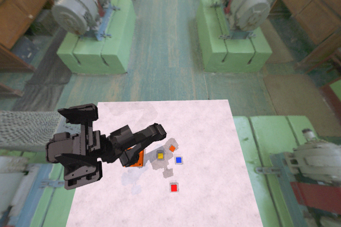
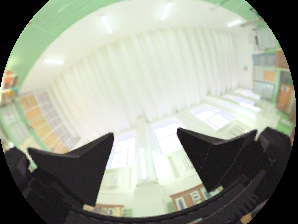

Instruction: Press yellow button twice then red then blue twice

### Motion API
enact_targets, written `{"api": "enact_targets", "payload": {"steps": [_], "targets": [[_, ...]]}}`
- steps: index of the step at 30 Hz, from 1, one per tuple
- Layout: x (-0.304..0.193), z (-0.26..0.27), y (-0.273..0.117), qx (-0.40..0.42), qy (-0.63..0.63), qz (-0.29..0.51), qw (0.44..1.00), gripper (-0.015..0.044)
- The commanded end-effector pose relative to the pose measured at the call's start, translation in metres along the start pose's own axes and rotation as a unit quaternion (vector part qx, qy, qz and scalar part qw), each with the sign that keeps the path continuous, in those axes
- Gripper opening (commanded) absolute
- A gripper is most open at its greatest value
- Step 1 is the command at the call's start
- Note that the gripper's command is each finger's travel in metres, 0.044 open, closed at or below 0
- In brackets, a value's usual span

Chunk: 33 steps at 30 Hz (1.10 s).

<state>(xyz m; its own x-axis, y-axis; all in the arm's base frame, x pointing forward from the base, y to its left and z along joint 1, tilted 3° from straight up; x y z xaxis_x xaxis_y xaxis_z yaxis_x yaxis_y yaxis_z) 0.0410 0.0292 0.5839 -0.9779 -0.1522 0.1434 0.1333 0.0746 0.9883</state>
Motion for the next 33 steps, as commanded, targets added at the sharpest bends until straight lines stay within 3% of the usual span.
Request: {"api": "enact_targets", "payload": {"steps": [1, 10, 16, 24, 33], "targets": [[0.002, -0.001, 0.000, -0.002, 0.000, -0.004, 1.000, 0.0400], [0.087, -0.094, -0.027, -0.176, 0.007, -0.154, 0.972, 0.0400], [0.088, -0.181, -0.068, -0.351, 0.017, -0.162, 0.922, 0.0400], [0.020, -0.265, -0.135, -0.552, 0.031, -0.037, 0.833, 0.0400], [-0.100, -0.286, -0.216, -0.667, 0.041, 0.232, 0.707, 0.0400]]}}
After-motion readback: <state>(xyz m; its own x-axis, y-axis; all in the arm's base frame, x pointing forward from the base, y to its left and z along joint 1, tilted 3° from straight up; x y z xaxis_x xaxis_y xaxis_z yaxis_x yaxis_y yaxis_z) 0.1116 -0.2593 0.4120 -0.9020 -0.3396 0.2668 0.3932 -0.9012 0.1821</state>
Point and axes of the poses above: the point midway between the two fingers, 35 mm back from their tips, its own y axis out along the fingers, its own z axis across the jaws, x = y × z, the point moved 1 cm from there along -y, back along the fingers, and after that the axes turned 15 degrees about -y, right-handed, at the moved point
